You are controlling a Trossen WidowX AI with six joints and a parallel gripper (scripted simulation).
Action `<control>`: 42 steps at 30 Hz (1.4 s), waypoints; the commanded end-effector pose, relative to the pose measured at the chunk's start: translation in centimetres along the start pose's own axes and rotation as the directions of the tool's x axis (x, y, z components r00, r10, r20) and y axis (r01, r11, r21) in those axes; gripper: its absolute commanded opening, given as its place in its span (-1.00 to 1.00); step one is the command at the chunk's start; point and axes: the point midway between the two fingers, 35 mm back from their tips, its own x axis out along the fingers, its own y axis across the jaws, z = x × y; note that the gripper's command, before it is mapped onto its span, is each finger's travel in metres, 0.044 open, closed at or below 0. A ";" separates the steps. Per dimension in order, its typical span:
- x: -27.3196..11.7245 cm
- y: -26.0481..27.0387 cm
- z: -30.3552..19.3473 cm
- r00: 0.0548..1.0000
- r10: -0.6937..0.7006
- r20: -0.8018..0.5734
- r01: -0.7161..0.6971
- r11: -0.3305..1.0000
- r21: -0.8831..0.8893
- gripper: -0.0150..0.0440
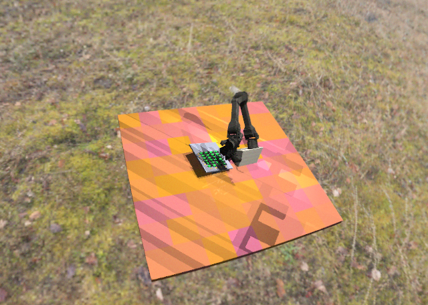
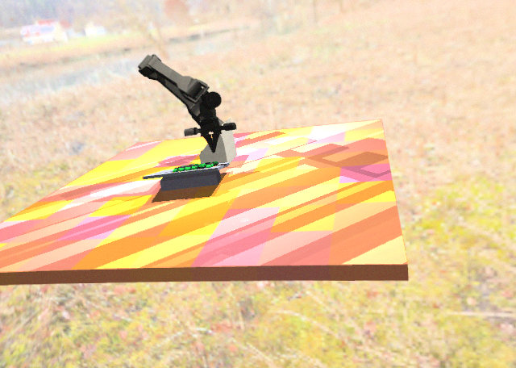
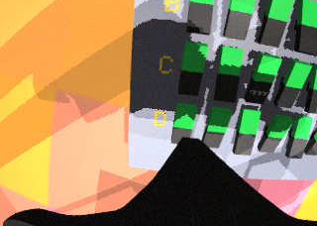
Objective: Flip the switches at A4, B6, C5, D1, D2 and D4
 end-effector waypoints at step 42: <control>3.3 0.0 -0.1 1.000 -0.005 -0.003 0.005 1.000 -0.004 -0.49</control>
